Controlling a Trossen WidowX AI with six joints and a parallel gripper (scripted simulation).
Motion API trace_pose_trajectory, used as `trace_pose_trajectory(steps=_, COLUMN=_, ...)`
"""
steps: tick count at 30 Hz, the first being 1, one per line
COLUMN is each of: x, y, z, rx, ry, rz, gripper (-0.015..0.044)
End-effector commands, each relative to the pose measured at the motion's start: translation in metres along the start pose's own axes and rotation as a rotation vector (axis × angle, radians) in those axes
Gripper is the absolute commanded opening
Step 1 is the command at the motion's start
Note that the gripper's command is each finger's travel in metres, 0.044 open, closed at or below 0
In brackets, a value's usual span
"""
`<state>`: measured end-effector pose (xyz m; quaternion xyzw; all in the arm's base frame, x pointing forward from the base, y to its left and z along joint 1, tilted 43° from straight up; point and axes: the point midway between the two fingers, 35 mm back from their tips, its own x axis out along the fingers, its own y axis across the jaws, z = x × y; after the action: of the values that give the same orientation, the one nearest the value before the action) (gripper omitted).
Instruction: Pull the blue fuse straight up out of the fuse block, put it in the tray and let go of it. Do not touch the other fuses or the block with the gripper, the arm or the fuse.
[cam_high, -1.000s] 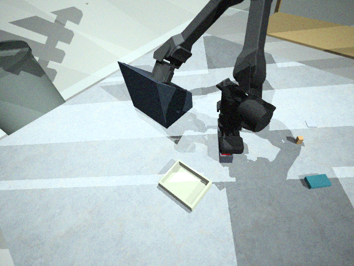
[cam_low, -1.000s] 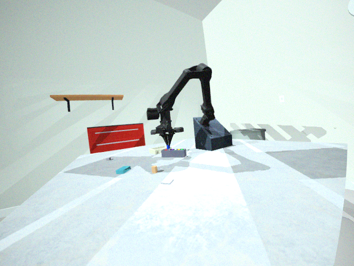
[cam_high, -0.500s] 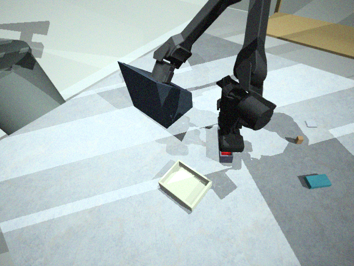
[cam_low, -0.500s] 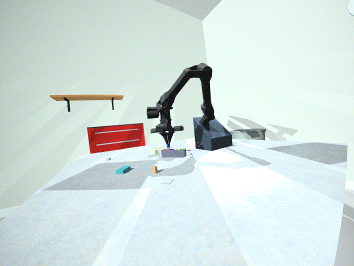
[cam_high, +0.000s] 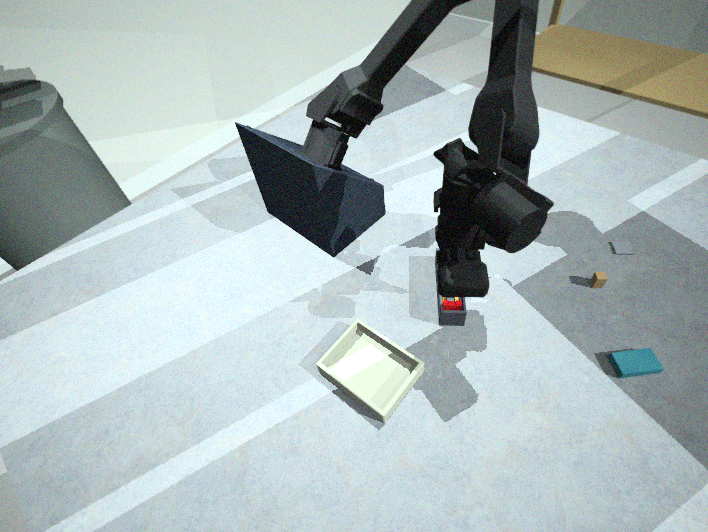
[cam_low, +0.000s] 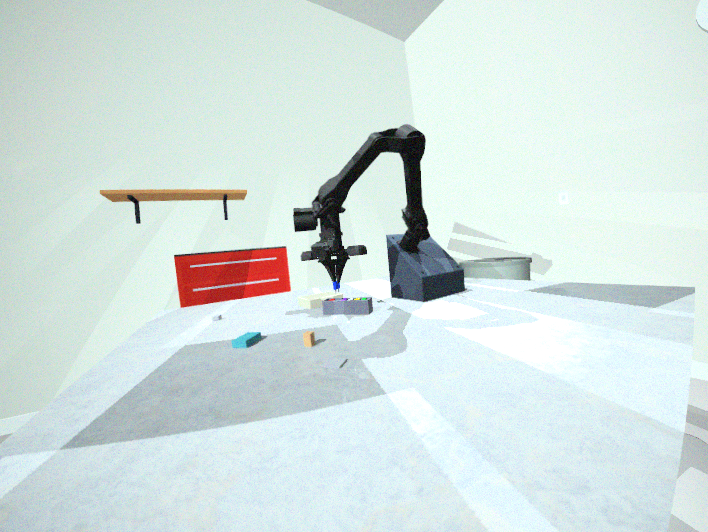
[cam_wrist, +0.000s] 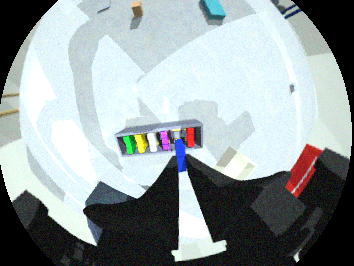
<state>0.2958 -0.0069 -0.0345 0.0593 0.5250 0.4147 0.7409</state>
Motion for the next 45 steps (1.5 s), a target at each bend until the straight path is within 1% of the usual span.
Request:
trace_pose_trajectory(steps=1, x=-0.008, y=-0.002, z=0.001, rx=-0.007, ry=-0.004, rz=-0.011, gripper=0.0)
trace_pose_trajectory(steps=6, x=-0.008, y=-0.005, z=-0.001, rx=-0.007, ry=-0.003, rz=-0.012, gripper=0.0)
trace_pose_trajectory(steps=14, x=-0.012, y=-0.044, z=-0.026, rx=-0.005, ry=0.004, rz=-0.026, gripper=0.0)
trace_pose_trajectory(steps=26, x=-0.015, y=-0.095, z=-0.076, rx=-0.004, ry=0.008, rz=-0.031, gripper=0.0)
trace_pose_trajectory(steps=36, x=-0.012, y=-0.126, z=-0.126, rx=-0.008, ry=0.003, rz=-0.022, gripper=0.0)
trace_pose_trajectory(steps=45, x=-0.004, y=-0.129, z=-0.13, rx=-0.009, ry=0.002, rz=-0.021, gripper=0.0)
